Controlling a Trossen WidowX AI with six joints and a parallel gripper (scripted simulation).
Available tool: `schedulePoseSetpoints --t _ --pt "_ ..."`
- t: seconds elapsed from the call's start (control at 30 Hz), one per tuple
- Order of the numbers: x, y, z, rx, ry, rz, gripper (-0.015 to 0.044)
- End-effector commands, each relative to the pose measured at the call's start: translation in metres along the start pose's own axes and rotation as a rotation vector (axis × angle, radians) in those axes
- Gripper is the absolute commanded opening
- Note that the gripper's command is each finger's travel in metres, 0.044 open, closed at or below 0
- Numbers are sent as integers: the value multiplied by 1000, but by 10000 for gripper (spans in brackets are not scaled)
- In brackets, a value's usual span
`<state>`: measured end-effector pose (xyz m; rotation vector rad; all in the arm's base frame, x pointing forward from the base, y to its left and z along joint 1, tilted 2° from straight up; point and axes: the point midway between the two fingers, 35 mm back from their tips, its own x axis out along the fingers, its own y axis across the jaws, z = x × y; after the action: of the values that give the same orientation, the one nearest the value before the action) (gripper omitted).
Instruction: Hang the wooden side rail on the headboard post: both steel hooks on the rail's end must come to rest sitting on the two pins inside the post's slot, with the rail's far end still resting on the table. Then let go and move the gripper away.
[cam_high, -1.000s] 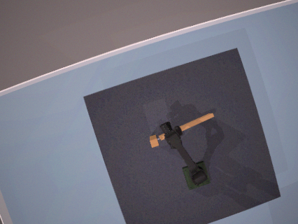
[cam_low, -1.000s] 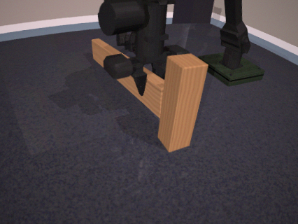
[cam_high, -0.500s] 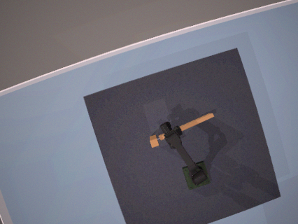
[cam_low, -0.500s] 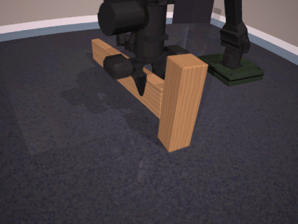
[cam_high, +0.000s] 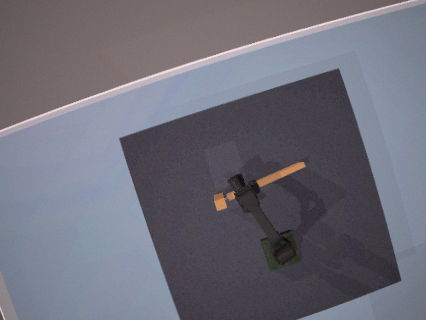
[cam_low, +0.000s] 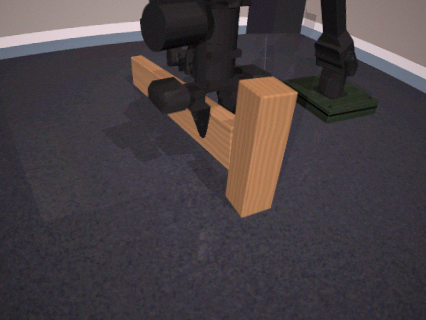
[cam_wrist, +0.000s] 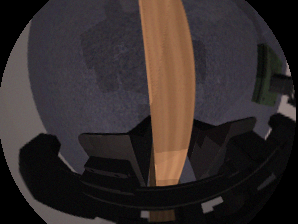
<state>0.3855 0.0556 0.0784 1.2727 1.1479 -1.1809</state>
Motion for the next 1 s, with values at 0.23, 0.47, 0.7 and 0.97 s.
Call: schedulePoseSetpoints --t 0.23,0.47,0.7,0.97 --pt "-1 0 -3 2 3 9 0" --pt "-2 0 -4 2 3 9 0" --pt "-3 1 -4 2 4 9 0" --pt "-3 1 -5 2 4 9 0"
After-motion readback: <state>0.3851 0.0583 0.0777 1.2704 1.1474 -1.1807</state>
